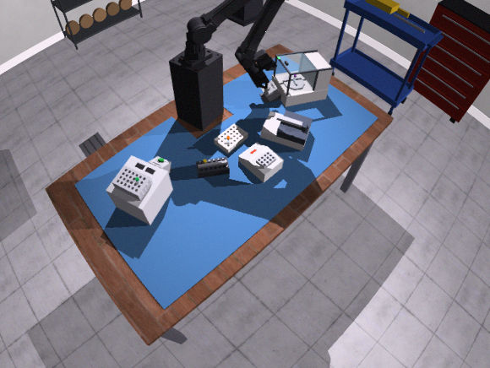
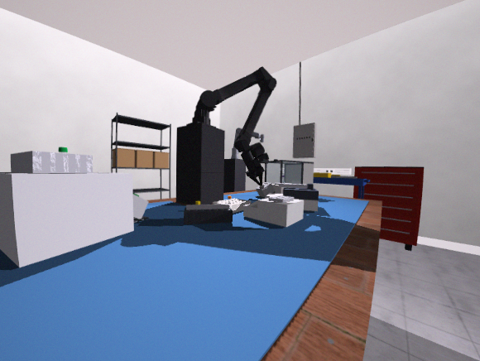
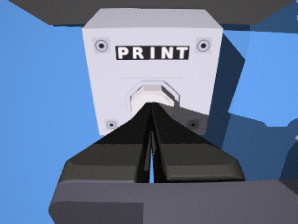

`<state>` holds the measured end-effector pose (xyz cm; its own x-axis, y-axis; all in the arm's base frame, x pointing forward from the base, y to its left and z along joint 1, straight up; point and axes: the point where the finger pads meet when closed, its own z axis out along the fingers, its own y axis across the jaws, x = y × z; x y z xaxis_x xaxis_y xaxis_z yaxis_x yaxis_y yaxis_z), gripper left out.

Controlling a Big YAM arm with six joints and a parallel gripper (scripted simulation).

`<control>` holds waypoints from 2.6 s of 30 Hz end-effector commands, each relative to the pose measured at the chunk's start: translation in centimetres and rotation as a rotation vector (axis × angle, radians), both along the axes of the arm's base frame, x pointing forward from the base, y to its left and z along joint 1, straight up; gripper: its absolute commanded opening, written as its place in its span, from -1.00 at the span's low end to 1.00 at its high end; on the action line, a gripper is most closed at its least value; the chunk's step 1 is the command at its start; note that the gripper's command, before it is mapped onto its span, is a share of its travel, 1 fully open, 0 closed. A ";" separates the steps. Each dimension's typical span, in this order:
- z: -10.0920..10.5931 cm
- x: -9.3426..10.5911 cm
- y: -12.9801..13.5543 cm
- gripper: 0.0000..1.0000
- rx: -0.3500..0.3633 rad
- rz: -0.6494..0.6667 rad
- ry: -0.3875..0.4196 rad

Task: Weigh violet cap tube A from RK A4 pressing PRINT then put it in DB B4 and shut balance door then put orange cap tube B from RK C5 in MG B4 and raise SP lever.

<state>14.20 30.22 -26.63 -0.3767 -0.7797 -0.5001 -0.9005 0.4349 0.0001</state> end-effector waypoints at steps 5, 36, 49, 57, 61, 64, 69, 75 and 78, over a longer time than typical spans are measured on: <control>1.7 0.0 -0.5 -1.00 0.013 -0.003 -0.008; 5.3 -1.4 -2.9 -1.00 -0.001 -0.002 0.001; 6.8 -1.9 -3.9 -1.00 -0.011 -0.001 0.006; 7.9 -2.3 -4.5 -1.00 -0.010 -0.001 0.007; 8.3 -2.4 -4.7 -1.00 -0.010 -0.001 0.007; 8.0 -2.0 -4.3 -1.00 -0.001 -0.001 0.000; 8.0 -2.0 -4.3 -1.00 -0.001 -0.001 0.000; 8.0 -2.0 -4.3 -1.00 -0.001 -0.001 0.000; 8.0 -2.0 -4.3 -1.00 -0.001 -0.001 0.000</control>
<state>12.25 26.01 -18.83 -0.3774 -0.7811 -0.4975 -0.9004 0.4350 0.0001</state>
